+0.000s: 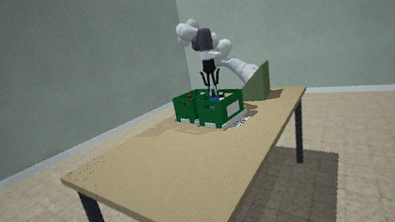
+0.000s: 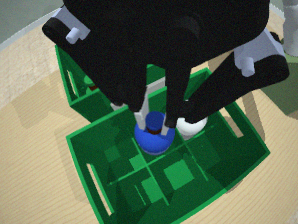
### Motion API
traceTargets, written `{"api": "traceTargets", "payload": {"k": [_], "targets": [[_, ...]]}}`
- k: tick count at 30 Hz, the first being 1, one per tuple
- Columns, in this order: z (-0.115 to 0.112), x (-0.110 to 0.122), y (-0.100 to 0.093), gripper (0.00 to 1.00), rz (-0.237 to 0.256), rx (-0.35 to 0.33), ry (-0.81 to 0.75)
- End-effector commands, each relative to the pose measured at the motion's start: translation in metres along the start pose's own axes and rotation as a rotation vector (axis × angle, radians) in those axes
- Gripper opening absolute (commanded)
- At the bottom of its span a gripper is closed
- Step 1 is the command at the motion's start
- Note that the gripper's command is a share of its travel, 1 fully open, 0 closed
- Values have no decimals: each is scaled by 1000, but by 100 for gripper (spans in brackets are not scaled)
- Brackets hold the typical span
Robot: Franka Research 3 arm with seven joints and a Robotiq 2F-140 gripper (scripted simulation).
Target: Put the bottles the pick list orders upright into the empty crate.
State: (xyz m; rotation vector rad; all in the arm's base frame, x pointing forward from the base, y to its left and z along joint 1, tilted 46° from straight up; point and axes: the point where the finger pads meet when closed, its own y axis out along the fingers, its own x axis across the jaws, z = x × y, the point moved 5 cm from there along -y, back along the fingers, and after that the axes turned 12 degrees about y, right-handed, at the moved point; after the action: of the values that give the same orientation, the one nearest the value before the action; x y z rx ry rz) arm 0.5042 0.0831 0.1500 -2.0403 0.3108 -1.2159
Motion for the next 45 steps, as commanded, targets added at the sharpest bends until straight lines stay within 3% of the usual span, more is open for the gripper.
{"api": "traceTargets", "payload": {"k": [1,45], "targets": [[3,0,0,0,-1,13,6],[2,0,5,0,-1,13,6]]}}
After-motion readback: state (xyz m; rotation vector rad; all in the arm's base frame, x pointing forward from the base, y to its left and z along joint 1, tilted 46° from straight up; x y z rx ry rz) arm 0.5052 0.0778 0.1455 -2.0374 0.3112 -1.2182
